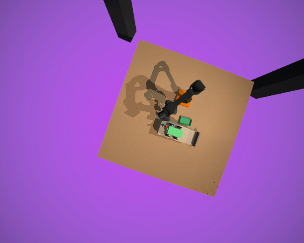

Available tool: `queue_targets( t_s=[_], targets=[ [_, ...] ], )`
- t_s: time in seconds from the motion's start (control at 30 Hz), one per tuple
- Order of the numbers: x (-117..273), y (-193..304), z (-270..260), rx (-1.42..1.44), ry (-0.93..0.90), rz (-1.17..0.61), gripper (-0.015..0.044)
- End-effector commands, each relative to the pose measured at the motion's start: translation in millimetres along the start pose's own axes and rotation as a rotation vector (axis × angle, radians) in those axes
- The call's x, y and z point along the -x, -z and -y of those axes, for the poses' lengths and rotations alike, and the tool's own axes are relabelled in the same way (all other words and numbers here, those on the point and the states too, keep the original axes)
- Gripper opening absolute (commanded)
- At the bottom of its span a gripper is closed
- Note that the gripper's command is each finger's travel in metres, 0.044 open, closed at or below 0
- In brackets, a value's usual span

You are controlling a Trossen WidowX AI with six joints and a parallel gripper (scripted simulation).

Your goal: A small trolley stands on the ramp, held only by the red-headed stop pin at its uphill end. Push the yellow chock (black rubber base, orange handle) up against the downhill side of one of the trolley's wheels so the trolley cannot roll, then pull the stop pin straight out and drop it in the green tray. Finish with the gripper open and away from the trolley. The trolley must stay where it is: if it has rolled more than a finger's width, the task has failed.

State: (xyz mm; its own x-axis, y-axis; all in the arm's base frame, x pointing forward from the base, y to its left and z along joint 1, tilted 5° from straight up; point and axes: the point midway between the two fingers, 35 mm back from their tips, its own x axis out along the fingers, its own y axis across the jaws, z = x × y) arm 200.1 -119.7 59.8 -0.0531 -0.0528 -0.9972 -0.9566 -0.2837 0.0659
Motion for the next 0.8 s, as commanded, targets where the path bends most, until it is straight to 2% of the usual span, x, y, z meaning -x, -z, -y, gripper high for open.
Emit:
queue_targets(
  t_s=[0.0, 0.63, 0.77],
  targets=[
    [-2.6, -0.5, 0.4, 0.004, 0.0, 0.005, 0.019],
    [-27.5, -0.7, 0.3, 0.004, 0.0, 0.005, 0.019],
    [-23.9, 0.1, 0.2, 0.0, 0.001, -0.001, 0.0085]
  ],
)
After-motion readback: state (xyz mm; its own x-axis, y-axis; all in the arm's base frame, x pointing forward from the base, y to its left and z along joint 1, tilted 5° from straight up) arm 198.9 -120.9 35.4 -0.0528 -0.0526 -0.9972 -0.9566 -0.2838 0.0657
